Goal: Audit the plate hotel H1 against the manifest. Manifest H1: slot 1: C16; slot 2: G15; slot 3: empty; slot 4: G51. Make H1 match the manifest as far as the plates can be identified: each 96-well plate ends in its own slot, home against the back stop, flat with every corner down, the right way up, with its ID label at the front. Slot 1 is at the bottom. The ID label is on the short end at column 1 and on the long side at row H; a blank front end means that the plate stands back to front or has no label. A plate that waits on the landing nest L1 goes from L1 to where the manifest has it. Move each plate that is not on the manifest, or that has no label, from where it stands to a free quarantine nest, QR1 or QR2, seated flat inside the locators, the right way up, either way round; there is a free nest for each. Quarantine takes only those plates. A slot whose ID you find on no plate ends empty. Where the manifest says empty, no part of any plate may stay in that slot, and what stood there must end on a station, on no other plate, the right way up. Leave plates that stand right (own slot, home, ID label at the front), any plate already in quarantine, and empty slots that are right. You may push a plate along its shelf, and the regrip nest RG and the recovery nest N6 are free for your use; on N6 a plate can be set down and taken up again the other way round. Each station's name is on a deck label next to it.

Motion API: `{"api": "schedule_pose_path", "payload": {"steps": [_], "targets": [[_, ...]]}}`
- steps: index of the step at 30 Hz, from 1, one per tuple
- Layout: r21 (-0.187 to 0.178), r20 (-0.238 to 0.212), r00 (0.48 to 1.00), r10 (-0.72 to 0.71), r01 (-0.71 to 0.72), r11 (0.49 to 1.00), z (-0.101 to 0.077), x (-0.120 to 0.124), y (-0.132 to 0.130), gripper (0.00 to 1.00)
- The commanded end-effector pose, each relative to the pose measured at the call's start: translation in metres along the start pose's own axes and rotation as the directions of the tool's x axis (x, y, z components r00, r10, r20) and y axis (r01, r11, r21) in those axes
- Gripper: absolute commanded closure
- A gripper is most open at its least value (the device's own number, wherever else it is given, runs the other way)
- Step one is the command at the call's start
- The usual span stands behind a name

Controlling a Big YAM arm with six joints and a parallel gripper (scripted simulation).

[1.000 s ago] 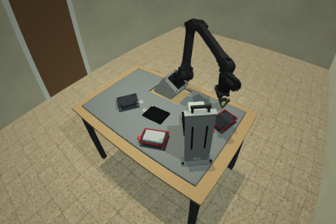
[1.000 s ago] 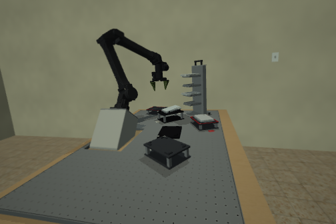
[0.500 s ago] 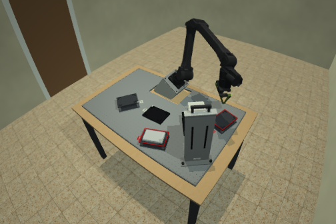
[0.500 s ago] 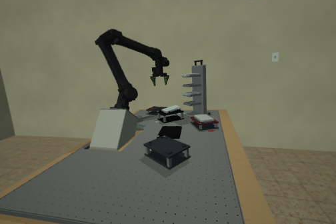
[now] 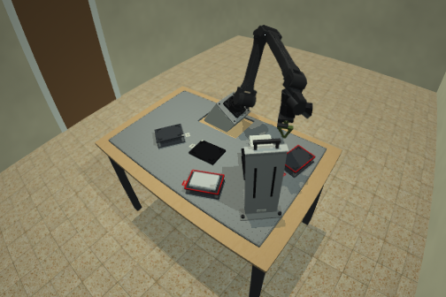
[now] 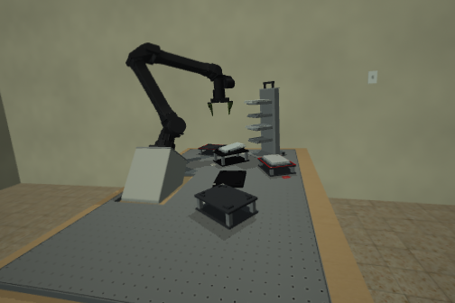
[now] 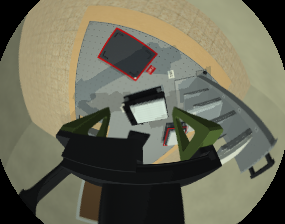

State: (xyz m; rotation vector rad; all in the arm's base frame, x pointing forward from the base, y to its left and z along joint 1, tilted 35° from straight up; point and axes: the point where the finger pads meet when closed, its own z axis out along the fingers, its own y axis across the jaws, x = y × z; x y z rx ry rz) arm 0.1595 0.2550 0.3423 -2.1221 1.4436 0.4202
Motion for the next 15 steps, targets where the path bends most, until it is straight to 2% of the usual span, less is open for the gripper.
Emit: {"api": "schedule_pose_path", "payload": {"steps": [1,8,15], "targets": [[-0.007,-0.009,0.997,0.073,-0.073,0.997,0.000,0.009,0.002,0.00],[-0.015,-0.018,0.971,0.240,-0.240,0.971,0.003,0.033,-0.006,0.00],[-0.012,-0.019,0.918,0.395,-0.395,0.918,0.002,0.056,-0.013,0.00]]}}
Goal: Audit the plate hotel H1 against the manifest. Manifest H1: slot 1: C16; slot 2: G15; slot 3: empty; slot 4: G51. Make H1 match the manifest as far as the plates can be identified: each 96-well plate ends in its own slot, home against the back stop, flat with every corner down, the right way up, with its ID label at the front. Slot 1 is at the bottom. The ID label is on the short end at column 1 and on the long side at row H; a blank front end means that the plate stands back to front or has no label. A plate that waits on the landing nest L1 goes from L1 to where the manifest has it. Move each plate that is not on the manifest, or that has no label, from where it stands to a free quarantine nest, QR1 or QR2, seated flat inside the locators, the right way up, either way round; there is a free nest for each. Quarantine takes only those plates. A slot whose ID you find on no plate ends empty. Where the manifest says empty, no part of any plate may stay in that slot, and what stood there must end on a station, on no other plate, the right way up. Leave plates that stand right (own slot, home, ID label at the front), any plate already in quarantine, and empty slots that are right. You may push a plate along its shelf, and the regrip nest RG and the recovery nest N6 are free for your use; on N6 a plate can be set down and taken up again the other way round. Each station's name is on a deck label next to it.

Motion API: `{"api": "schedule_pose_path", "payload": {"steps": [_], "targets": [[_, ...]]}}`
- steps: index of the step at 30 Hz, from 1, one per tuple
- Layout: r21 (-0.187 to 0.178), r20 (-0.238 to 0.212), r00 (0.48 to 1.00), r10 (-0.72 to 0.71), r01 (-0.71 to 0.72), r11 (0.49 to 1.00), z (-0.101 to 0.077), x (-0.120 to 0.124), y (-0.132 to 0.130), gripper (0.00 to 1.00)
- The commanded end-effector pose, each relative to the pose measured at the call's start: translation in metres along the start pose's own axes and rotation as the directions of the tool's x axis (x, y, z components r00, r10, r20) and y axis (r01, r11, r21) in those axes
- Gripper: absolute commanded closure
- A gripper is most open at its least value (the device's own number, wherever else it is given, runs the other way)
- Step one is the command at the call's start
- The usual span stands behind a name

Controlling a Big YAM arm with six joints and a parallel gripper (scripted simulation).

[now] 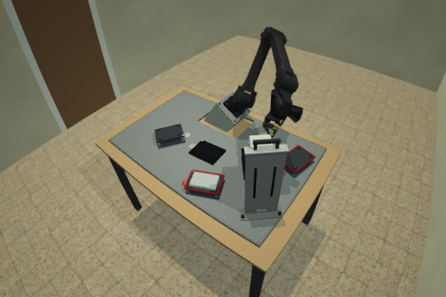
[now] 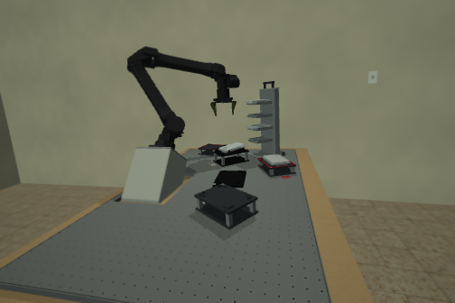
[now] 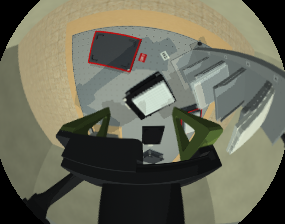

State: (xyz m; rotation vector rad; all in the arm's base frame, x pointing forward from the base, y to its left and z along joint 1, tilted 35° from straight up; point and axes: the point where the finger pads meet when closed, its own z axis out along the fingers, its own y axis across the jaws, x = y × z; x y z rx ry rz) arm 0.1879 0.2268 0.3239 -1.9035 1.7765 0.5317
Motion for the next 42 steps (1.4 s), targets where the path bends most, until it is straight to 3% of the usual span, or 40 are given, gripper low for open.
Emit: {"api": "schedule_pose_path", "payload": {"steps": [1,8,21,27,35,37,42], "targets": [[-0.011,-0.017,0.992,0.122,-0.122,0.992,0.003,0.016,-0.005,0.00],[-0.009,-0.018,0.971,0.237,-0.238,0.971,0.002,0.030,-0.014,0.00],[0.000,-0.013,0.881,0.474,-0.474,0.881,-0.001,0.059,-0.034,0.00],[-0.002,-0.017,0.803,0.596,-0.596,0.803,0.001,0.076,-0.046,0.00],[-0.001,-0.014,0.696,0.718,-0.718,0.696,0.000,0.070,-0.041,0.00],[-0.001,-0.014,0.696,0.718,-0.718,0.696,0.000,0.070,-0.041,0.00],[0.000,-0.015,0.607,0.794,-0.794,0.607,0.000,0.071,-0.041,0.00]]}}
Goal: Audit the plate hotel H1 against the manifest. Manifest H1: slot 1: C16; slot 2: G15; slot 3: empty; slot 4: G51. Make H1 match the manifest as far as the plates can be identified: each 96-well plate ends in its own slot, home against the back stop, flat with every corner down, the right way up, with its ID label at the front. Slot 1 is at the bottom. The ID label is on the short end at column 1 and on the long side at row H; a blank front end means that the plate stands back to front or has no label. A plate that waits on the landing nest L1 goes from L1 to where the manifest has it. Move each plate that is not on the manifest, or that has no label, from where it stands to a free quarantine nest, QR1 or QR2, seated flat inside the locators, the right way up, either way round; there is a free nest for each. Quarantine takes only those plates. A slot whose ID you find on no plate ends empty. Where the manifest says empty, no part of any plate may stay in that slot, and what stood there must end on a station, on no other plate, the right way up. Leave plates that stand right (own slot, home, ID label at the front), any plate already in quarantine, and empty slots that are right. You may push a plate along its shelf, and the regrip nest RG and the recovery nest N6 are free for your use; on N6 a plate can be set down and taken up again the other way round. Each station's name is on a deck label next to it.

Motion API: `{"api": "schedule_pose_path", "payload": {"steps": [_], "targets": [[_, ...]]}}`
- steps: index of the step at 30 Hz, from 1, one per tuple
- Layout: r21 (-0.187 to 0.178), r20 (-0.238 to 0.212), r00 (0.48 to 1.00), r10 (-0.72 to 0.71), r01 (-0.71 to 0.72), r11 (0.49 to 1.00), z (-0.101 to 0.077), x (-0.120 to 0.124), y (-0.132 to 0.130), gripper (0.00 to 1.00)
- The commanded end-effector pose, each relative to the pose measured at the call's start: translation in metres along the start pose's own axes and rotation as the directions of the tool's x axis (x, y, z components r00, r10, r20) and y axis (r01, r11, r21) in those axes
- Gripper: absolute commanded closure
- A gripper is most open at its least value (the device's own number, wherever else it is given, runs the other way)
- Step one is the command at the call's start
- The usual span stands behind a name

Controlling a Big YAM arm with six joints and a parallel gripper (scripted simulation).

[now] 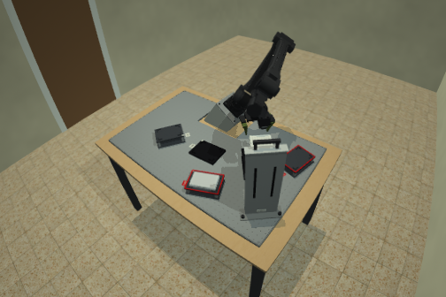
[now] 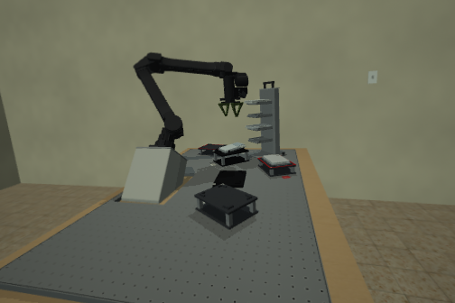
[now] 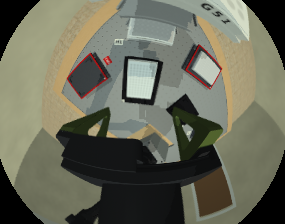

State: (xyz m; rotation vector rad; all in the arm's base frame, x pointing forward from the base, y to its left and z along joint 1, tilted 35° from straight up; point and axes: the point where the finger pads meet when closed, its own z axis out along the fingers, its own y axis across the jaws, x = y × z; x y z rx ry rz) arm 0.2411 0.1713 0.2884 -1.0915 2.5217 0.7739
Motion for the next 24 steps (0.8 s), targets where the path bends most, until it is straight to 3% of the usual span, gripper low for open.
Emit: {"api": "schedule_pose_path", "payload": {"steps": [1,23,24], "targets": [[-0.011,-0.013,0.993,0.120,-0.120,0.993,0.0015,0.0053,0.0039,0.00],[-0.010,-0.014,0.989,0.147,-0.147,0.989,0.0016,0.0052,0.0038,0.00],[-0.006,0.001,0.991,0.134,-0.134,0.991,0.0063,0.0005,0.0026,0.00]]}}
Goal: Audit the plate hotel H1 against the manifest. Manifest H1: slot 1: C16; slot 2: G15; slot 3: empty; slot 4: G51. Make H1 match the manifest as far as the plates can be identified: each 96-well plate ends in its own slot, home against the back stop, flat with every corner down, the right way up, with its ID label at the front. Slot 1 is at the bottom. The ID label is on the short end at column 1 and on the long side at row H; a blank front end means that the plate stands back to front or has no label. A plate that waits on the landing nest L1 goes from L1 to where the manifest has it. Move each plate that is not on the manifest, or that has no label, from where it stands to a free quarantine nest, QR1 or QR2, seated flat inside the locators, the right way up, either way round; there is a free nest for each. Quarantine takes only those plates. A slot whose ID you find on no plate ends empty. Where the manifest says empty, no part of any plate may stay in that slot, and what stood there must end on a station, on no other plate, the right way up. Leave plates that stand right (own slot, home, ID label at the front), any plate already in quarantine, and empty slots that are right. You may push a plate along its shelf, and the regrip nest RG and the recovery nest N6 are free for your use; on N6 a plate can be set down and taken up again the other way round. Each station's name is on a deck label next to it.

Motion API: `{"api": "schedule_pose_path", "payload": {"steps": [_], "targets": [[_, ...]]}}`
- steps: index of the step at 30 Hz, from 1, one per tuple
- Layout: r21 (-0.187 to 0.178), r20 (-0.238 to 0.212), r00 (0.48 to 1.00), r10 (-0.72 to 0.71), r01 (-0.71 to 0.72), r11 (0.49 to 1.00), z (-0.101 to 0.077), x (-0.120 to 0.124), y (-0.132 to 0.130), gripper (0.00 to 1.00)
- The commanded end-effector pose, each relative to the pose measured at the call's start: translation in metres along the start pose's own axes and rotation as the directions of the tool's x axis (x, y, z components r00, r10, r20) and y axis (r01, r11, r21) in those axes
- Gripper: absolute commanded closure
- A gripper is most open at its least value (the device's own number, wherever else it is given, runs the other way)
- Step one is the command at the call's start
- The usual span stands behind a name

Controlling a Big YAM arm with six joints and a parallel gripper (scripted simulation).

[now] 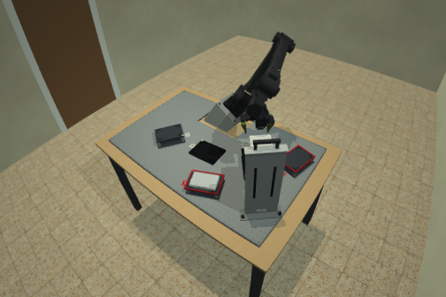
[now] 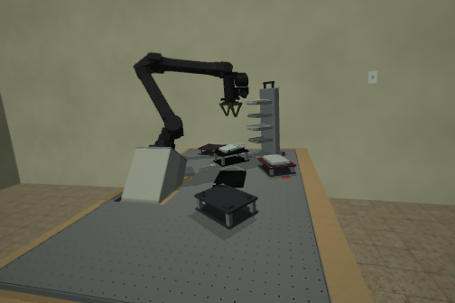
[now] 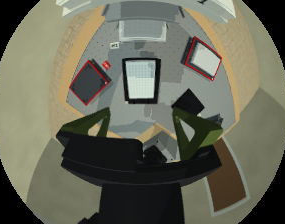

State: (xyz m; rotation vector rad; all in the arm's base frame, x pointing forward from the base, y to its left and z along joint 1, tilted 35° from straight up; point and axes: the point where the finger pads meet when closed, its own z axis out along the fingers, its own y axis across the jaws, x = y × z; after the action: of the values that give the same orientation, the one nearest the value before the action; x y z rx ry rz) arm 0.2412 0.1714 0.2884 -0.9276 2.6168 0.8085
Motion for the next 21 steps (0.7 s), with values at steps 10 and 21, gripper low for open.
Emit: {"api": "schedule_pose_path", "payload": {"steps": [10,21], "targets": [[-0.006,-0.009,1.000,0.005,-0.005,1.000,0.036,0.001,0.001,0.00],[-0.006,-0.008,1.000,0.005,-0.005,1.000,0.069,0.002,0.001,0.00]]}}
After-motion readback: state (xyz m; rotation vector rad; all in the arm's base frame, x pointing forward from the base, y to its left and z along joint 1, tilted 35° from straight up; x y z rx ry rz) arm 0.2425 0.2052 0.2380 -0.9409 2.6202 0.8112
